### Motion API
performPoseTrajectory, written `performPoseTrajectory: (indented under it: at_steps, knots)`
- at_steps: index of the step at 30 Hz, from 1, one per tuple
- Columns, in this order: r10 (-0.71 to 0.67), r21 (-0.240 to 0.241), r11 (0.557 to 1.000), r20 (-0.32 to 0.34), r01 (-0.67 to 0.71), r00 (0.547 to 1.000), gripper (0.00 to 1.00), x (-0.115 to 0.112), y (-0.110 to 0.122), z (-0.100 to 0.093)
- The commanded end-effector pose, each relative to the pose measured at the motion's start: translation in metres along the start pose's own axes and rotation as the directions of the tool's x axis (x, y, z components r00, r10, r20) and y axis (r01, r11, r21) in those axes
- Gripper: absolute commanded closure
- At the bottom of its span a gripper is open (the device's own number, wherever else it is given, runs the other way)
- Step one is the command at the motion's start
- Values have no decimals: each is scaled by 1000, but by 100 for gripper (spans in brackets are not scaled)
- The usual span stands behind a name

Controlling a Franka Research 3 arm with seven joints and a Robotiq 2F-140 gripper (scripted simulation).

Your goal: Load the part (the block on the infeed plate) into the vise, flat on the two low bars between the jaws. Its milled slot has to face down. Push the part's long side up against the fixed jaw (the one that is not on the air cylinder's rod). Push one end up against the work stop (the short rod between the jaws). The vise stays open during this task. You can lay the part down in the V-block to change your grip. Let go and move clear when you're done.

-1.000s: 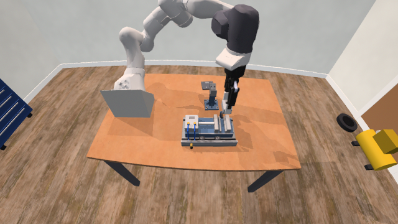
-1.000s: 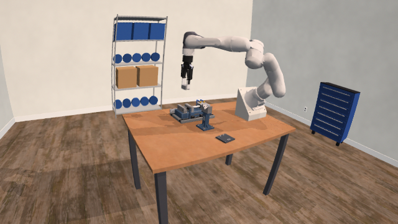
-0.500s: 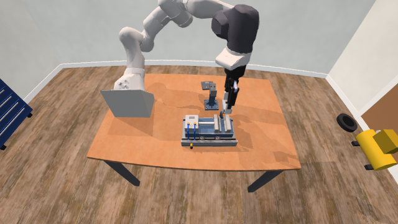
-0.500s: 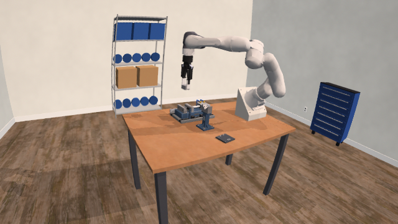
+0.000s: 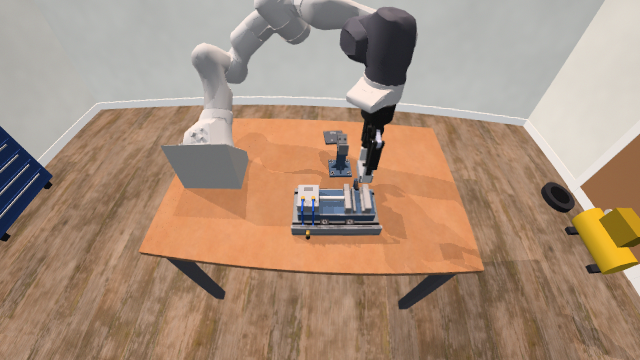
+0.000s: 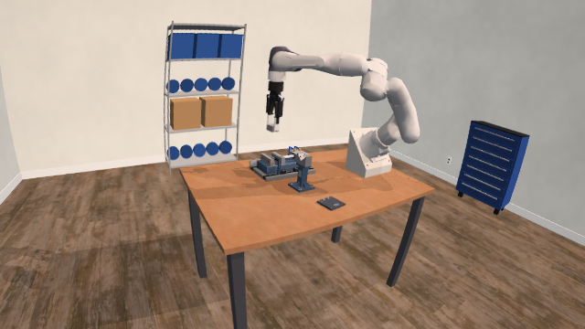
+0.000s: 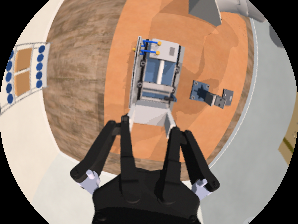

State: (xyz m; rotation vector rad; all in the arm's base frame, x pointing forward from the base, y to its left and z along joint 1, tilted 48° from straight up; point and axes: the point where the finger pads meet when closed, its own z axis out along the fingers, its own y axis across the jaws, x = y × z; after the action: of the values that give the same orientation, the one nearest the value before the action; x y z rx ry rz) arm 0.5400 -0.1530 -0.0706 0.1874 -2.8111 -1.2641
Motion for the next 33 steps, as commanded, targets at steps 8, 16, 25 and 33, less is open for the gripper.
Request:
performPoseTrajectory:
  at_steps: [8, 16, 25, 33]
  knots:
    - [8, -1, 1000, 3, -8, 1000, 100, -1, 0, -1]
    - [11, -1, 1000, 3, -11, 1000, 100, -1, 0, 1]
    - [15, -1, 1000, 3, -15, 1000, 100, -1, 0, 5]
    - [15, -1, 1000, 3, -15, 1000, 100, -1, 0, 13]
